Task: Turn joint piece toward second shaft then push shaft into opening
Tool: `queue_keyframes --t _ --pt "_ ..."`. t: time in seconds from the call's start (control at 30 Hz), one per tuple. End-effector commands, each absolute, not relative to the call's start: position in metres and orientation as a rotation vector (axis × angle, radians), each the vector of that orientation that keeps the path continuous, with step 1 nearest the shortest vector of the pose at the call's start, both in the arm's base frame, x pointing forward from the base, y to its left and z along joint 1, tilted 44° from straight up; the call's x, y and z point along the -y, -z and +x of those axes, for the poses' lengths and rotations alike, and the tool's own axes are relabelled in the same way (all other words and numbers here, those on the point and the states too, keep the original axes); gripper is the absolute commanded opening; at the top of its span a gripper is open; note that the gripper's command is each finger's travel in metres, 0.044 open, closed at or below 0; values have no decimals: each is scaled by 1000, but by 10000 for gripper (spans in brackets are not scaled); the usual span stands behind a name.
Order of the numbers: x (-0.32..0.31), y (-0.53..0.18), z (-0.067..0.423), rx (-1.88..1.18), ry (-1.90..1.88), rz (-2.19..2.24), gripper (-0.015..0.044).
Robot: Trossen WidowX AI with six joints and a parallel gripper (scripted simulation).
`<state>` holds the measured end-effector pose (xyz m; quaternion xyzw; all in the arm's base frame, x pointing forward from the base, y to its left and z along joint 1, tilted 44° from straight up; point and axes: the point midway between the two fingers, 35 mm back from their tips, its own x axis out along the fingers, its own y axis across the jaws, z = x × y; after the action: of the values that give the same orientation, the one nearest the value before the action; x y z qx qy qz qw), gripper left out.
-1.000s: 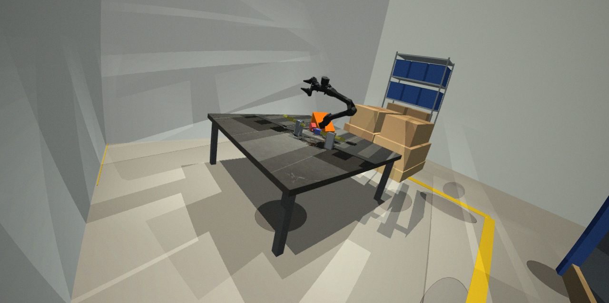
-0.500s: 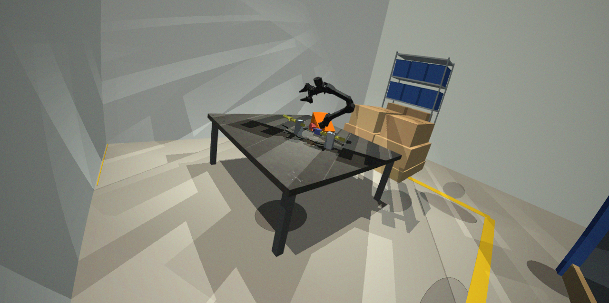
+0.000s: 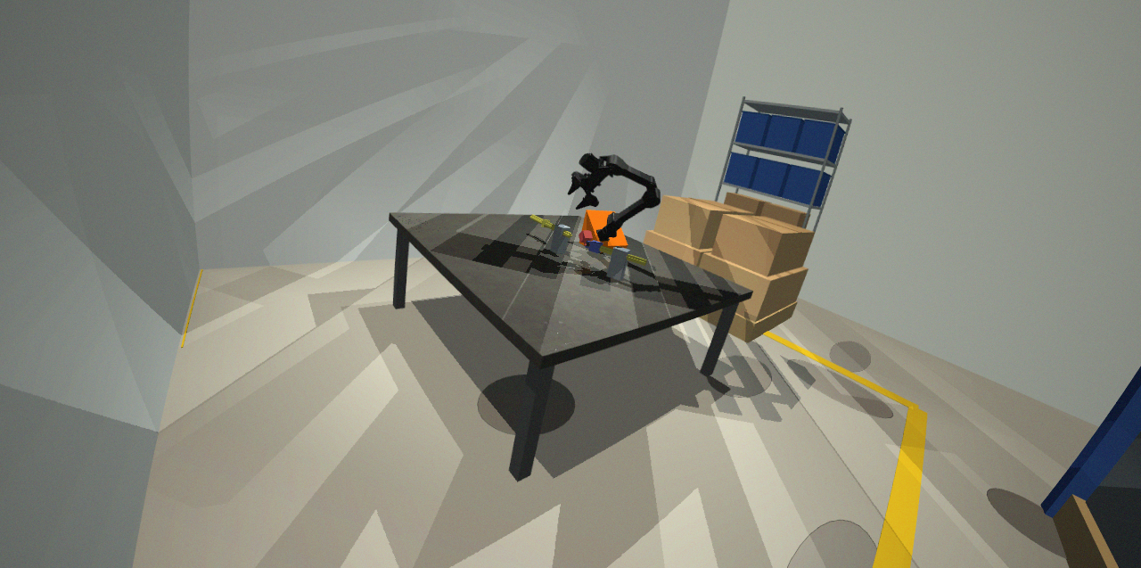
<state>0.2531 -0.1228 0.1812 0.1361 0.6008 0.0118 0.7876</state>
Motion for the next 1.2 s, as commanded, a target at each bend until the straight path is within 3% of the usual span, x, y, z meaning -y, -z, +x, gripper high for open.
queue_keyframes --t 0.0,0.37,1.17 --pt "100 -189 248 -1394 -104 290 440" --pt "78 -196 239 -1488 -215 263 440" --pt "68 -178 242 -1310 -790 -181 440"
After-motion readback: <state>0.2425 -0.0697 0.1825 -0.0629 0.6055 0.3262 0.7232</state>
